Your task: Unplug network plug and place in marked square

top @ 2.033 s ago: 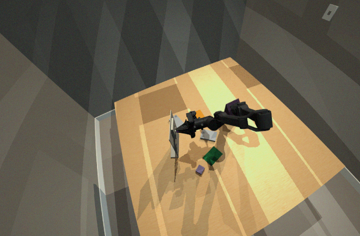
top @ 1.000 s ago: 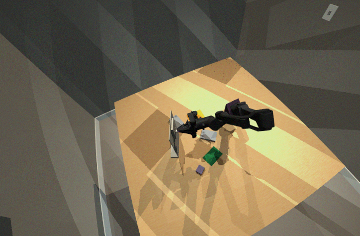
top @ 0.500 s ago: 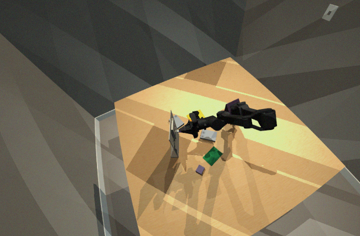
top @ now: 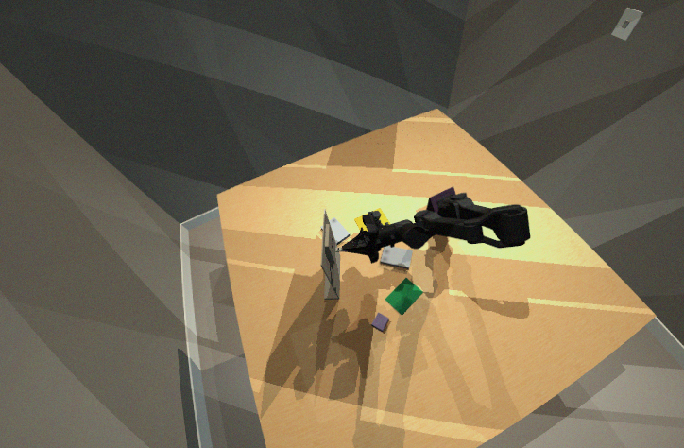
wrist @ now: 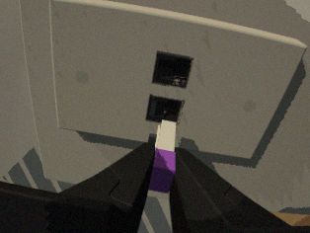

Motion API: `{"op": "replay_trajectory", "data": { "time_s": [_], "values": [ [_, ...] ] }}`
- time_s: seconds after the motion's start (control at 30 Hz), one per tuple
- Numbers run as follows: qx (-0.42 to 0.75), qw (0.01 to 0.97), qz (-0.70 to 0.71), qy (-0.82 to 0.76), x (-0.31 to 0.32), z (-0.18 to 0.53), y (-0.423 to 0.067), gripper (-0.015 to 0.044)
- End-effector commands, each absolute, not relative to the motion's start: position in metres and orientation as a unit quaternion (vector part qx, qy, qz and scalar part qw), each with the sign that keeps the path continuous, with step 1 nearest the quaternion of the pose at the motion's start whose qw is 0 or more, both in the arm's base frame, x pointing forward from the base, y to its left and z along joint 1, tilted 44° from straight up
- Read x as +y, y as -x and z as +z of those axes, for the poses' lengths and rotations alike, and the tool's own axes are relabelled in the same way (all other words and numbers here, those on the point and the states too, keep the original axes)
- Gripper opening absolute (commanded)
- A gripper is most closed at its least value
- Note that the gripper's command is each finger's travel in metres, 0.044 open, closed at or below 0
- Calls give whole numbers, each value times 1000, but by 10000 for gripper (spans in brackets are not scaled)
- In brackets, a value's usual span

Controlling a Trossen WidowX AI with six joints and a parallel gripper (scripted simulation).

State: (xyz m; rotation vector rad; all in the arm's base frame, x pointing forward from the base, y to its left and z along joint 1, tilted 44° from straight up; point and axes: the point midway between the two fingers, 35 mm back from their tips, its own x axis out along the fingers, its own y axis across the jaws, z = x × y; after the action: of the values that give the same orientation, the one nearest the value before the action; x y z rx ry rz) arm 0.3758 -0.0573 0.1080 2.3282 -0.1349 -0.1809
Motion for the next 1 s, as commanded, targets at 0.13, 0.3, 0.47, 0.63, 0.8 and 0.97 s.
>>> {"op": "replay_trajectory", "data": {
  "time_s": [0.13, 0.3, 0.47, 0.63, 0.8, 0.97],
  "values": [
    [-51, 392, -75, -916, -54, 107, -371, 0],
    [-51, 392, -75, -916, -53, 108, -369, 0],
    [-51, 392, -75, -916, -52, 109, -367, 0],
    [-51, 392, -75, -916, -51, 110, -366, 0],
    [-51, 392, -75, -916, -50, 111, -364, 0],
    [-51, 392, -76, -916, -49, 112, -362, 0]
  ]
}}
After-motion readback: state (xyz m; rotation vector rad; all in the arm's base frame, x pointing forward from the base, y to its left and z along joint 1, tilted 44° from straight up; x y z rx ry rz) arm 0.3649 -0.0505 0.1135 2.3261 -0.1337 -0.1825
